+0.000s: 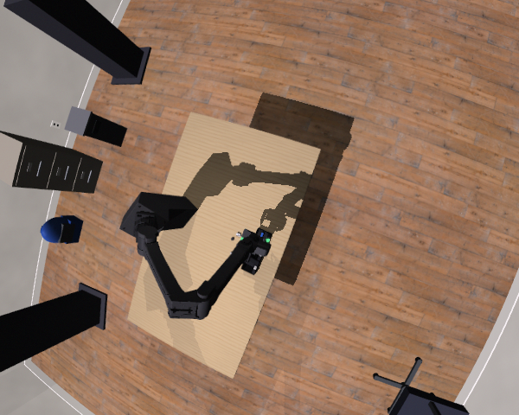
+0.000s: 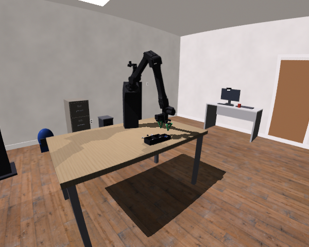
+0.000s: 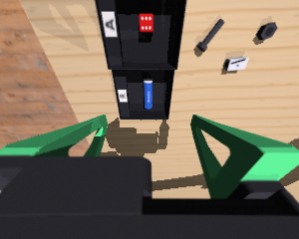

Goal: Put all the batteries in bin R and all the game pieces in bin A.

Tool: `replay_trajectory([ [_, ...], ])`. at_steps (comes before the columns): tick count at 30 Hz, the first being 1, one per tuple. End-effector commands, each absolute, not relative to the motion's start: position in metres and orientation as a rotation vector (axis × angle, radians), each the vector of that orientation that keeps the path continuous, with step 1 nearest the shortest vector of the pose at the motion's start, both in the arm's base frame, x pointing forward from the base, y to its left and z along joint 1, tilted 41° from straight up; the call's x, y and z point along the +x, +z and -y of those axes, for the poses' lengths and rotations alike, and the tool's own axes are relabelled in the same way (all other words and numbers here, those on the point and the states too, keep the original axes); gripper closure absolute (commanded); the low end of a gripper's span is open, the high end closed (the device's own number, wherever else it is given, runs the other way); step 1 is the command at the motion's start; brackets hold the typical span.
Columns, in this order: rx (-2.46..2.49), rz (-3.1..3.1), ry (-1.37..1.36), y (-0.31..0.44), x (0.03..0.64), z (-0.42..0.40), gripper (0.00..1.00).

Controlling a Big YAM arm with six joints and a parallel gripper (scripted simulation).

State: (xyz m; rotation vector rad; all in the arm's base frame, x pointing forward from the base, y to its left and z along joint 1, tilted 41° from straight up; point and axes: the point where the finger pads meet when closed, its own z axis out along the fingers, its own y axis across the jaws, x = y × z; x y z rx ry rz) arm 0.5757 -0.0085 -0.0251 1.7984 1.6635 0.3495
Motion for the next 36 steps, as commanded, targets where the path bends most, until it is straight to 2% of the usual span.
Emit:
replay_trajectory([
  [1,1.783,-1.665,0.374,-0.002,0.567,-0.009,0.0],
  [32,1.784,-1.664,0.376,0.077,0.5,-0.037,0.0],
  [36,1.793,-1.684,0.346,0.063,0.497,-0.037,0.0],
])
